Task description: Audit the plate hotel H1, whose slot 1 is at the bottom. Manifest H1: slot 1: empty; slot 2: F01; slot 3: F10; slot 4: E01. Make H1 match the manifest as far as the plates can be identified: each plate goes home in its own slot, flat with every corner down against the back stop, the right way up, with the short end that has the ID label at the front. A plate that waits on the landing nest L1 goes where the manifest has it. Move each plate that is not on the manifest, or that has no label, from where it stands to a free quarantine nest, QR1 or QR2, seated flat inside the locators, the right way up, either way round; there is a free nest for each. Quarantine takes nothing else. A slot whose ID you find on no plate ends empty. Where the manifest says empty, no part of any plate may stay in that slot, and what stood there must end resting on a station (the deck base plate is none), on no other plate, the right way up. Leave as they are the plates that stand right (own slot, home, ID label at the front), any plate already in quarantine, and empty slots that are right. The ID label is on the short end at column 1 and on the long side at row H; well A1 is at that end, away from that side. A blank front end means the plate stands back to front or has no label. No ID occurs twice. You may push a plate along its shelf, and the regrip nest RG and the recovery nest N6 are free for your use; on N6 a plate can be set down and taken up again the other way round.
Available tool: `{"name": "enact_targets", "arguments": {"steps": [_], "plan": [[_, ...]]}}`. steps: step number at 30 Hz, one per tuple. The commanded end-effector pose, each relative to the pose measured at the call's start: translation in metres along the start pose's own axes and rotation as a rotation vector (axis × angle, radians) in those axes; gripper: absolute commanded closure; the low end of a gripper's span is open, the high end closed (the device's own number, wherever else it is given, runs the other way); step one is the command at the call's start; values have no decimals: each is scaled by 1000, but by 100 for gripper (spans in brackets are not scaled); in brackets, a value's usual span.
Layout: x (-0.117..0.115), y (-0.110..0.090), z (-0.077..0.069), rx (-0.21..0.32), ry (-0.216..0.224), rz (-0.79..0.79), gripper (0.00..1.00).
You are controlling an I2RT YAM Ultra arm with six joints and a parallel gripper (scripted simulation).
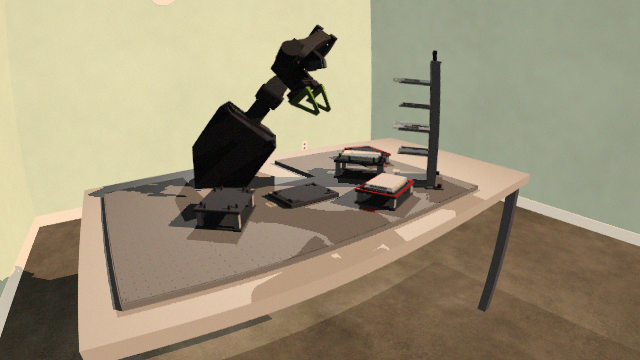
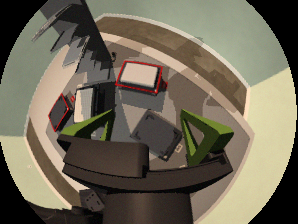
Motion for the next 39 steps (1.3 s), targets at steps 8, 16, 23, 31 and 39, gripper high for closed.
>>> {"name": "enact_targets", "arguments": {"steps": [8, 16, 23, 31, 39], "plan": [[-41, -48, -24, -34, 13, -34, 0], [-41, -48, -24, -34, 13, -34, 0], [-43, -39, -35, -34, 12, -34, 0], [-44, -37, -37, -34, 12, -34, 0], [-44, -37, -37, -34, 12, -34, 0]]}}
Point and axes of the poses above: the point where the finger pads meet when closed, its own z axis out along the fingers, its own x axis across the jaws, y = z × x, the point moved 2 cm from there along -z, back along the fingers, and after that the axes turned 12 degrees about -z, right-handed, at the moved point
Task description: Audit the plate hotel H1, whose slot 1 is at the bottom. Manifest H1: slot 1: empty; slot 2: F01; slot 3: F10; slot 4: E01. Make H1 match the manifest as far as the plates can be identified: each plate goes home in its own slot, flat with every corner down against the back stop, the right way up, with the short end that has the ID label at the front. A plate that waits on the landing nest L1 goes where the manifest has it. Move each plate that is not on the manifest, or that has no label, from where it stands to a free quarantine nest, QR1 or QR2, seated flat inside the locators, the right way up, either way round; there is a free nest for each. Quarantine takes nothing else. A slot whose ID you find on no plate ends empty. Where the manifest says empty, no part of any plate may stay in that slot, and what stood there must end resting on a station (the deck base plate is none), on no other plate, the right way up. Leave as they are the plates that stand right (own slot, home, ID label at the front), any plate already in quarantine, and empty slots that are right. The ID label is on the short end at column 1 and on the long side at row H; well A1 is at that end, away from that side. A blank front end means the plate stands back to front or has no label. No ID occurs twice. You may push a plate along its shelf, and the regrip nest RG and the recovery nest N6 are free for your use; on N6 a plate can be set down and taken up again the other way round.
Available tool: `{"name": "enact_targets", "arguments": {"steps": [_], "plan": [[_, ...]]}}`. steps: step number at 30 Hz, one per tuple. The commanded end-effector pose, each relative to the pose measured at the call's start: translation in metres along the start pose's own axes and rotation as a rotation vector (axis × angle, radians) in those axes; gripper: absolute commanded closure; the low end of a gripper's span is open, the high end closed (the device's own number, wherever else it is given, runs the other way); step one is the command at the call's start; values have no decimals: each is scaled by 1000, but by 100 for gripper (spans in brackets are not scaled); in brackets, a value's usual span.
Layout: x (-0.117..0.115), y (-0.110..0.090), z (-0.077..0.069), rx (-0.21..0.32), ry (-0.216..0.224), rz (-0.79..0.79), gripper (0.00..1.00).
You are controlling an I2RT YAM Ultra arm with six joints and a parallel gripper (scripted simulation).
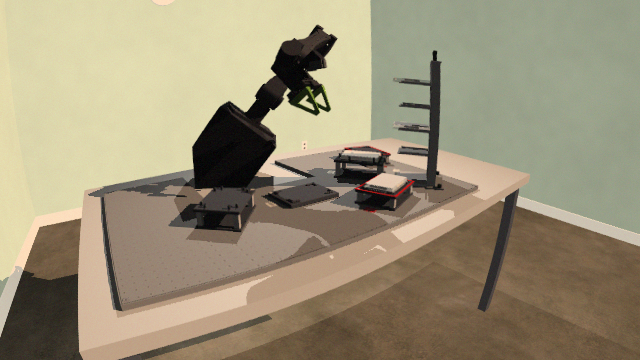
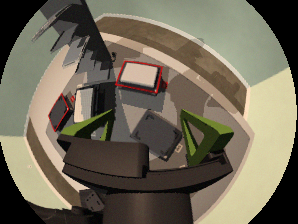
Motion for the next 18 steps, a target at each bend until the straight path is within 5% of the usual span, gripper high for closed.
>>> {"name": "enact_targets", "arguments": {"steps": [1, 18], "plan": [[-44, -37, -37, -34, 12, -34, 0], [-23, -23, -29, -34, 14, -34, 0]]}}
Point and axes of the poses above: the point where the finger pads meet when closed, its own z axis out along the fingers, its own x axis across the jaws, y = z × x, the point moved 2 cm from there along -z, back along the fingers, and after that the axes turned 12 degrees about -z, right-handed, at the moved point
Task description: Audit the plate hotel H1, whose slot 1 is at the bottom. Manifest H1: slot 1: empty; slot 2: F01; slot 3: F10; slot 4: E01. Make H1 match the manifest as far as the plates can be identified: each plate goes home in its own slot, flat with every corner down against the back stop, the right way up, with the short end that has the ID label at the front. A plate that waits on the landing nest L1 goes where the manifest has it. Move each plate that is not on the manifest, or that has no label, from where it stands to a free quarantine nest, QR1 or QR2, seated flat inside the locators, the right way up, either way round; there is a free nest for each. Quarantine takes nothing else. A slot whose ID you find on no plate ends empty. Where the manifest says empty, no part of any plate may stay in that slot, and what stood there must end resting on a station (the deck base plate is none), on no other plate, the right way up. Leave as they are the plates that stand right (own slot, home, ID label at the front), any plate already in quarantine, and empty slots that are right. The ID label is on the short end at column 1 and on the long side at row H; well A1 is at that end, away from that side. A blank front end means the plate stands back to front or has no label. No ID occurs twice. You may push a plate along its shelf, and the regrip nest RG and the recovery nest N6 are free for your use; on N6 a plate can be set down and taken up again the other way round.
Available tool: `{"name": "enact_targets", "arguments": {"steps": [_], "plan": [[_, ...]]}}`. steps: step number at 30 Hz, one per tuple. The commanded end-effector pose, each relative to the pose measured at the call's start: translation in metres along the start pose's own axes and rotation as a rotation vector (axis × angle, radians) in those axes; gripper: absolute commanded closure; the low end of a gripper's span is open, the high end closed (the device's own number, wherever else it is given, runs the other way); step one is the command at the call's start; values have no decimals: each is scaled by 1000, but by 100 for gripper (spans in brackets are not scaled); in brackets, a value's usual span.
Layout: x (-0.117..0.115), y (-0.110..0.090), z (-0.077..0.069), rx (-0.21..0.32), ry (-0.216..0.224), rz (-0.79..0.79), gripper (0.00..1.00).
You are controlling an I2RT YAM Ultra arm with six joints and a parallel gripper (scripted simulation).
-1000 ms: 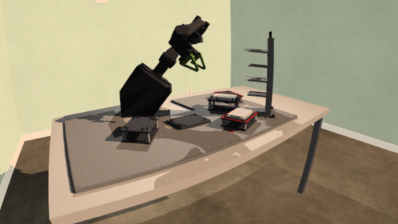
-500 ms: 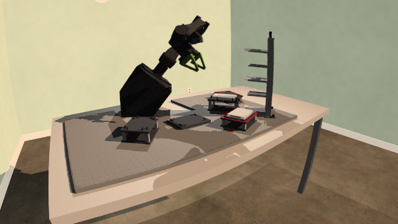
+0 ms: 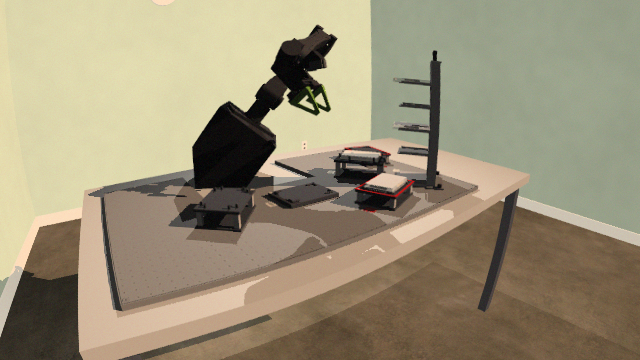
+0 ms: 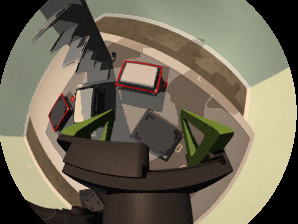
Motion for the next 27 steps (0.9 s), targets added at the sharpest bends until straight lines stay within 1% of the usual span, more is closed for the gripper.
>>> {"name": "enact_targets", "arguments": {"steps": [1, 5, 7, 15, 16, 17, 18, 20, 21, 25, 26, 27], "plan": [[-21, -21, -28, -35, 14, -34, 0], [-10, -13, -23, -35, 16, -35, 0], [-10, -13, -23, -35, 16, -35, 0], [11, 2, -13, -34, 20, -35, 0], [17, 10, -13, -36, 15, -71, 0], [20, 12, -12, -36, 15, -71, 0], [28, 1, -9, -32, 22, -29, 0], [33, 4, -7, -32, 23, -29, 0], [39, 6, -2, -30, 43, -33, 0], [44, 9, 0, -29, 44, -21, 0], [45, 13, 1, -33, 40, -46, 0], [46, 13, 2, -25, 31, -46, 0]]}}
Point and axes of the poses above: the point where the finger pads meet when closed, its own z axis out along the fingers, its own x axis across the jaws, y = z × x, the point moved 2 cm from there along -z, back along the fingers, and after that the axes turned 12 degrees about -z, right-handed, at the moved point
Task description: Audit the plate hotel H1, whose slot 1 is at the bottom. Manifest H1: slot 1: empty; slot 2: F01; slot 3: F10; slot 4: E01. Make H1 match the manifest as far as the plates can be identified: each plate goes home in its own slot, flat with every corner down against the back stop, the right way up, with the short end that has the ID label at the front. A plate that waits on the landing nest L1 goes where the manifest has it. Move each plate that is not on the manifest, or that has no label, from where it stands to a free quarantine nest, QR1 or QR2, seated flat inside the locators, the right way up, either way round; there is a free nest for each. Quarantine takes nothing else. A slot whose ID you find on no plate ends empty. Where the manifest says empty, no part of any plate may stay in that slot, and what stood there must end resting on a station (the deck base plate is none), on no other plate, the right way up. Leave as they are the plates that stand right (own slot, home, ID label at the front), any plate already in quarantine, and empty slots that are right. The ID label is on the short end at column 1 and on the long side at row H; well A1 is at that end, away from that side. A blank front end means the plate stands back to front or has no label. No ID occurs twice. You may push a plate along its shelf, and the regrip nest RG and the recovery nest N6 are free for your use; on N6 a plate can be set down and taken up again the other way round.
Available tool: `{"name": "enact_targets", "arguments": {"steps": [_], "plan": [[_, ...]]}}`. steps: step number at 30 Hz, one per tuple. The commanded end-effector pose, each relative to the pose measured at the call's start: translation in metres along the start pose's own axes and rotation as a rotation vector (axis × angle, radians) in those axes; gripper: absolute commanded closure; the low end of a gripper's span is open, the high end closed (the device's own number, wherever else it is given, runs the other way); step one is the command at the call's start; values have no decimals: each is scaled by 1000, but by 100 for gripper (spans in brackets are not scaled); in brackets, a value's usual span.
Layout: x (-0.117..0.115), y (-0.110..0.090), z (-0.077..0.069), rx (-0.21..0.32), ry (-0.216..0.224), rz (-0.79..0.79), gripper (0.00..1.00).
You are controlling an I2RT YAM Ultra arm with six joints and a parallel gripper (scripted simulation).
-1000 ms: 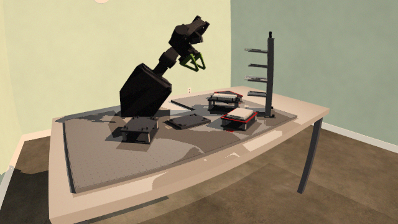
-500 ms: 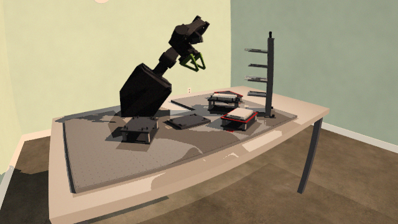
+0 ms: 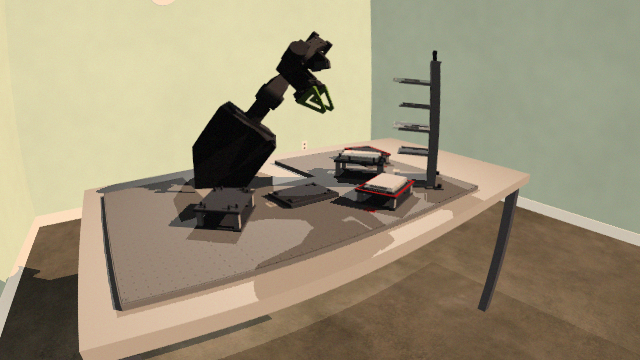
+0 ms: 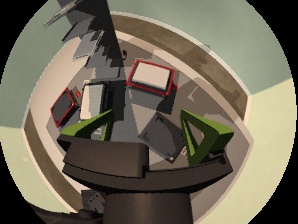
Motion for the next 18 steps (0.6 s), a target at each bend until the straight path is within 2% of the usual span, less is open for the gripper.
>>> {"name": "enact_targets", "arguments": {"steps": [1, 14, 15, 18], "plan": [[10, 7, 3, -10, 2, 16, 0], [39, 26, 13, -14, 1, 16, 0], [41, 36, 13, -22, -2, -6, 0], [51, 30, 16, -10, 3, 30, 0]]}}
Point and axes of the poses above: the point where the finger pads meet when closed, its own z axis out along the fingers, its own x axis across the jaws, y = z × x, the point moved 2 cm from there along -z, back along the fingers, and after that the axes turned 12 degrees about -z, right-handed, at the moved point
